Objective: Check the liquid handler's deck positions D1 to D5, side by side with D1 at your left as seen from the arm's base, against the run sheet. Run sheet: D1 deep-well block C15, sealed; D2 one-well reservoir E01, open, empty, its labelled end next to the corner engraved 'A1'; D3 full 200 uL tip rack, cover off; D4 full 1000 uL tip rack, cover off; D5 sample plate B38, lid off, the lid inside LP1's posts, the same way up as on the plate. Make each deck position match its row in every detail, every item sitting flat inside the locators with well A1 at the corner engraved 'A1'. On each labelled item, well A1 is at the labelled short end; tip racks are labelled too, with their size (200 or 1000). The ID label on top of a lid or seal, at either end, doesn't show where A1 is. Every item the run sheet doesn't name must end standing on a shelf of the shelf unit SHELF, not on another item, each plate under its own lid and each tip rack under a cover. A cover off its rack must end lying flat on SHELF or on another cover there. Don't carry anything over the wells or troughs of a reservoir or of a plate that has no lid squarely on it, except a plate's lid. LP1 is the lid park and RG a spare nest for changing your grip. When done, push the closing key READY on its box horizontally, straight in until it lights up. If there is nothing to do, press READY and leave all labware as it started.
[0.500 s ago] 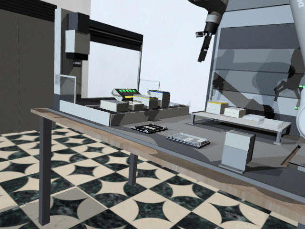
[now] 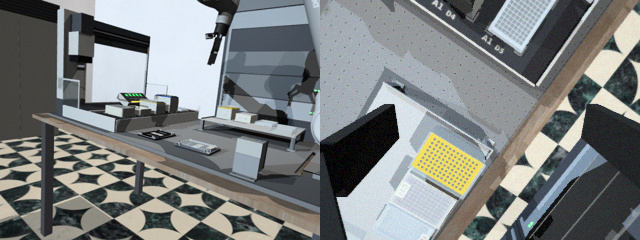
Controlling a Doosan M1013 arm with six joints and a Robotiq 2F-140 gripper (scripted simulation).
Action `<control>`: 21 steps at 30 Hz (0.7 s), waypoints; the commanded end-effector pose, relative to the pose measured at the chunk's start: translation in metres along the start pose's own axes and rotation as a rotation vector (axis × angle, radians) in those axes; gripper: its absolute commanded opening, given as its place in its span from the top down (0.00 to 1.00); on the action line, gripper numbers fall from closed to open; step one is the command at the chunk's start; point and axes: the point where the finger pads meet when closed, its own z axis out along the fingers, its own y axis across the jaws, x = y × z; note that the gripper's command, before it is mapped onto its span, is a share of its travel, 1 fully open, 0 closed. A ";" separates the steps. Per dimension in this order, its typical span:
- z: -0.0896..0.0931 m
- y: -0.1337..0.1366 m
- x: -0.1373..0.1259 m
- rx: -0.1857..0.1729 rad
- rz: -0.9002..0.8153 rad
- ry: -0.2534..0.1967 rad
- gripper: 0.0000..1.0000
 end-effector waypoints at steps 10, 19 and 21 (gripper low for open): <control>0.012 -0.030 0.023 -0.012 0.153 -0.043 0.21; 0.024 -0.057 0.043 -0.021 0.287 -0.082 0.21; 0.027 -0.064 0.049 -0.024 0.326 -0.094 0.21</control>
